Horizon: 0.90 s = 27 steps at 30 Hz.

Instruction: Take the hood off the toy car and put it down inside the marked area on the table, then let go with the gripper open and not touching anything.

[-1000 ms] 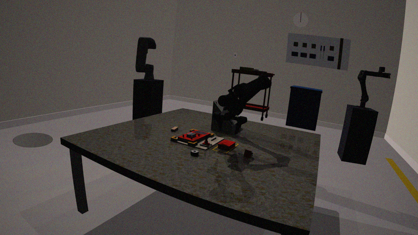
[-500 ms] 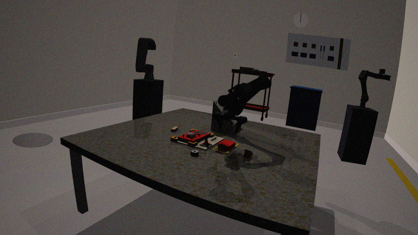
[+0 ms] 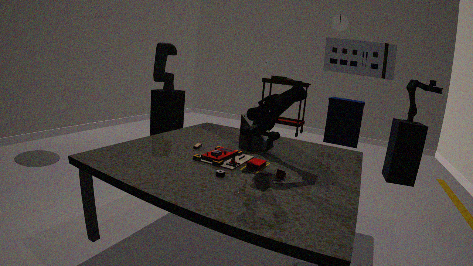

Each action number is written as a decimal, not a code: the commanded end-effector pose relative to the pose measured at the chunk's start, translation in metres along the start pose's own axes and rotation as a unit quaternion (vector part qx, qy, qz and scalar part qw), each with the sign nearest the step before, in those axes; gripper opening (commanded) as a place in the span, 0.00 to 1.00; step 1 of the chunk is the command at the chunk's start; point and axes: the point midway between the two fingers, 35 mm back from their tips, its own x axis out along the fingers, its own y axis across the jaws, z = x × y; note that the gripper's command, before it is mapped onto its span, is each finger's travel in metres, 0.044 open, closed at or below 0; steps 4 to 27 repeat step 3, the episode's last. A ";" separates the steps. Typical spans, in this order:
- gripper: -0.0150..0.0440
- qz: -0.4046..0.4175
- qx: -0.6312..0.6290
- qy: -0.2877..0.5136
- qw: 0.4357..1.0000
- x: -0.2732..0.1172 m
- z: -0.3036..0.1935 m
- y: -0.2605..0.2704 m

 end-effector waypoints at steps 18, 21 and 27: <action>1.00 0.001 -0.001 0.001 1.000 0.000 0.000 0.001; 1.00 0.001 -0.001 0.001 1.000 0.000 0.000 0.001; 1.00 0.001 -0.001 0.001 1.000 0.000 0.000 0.001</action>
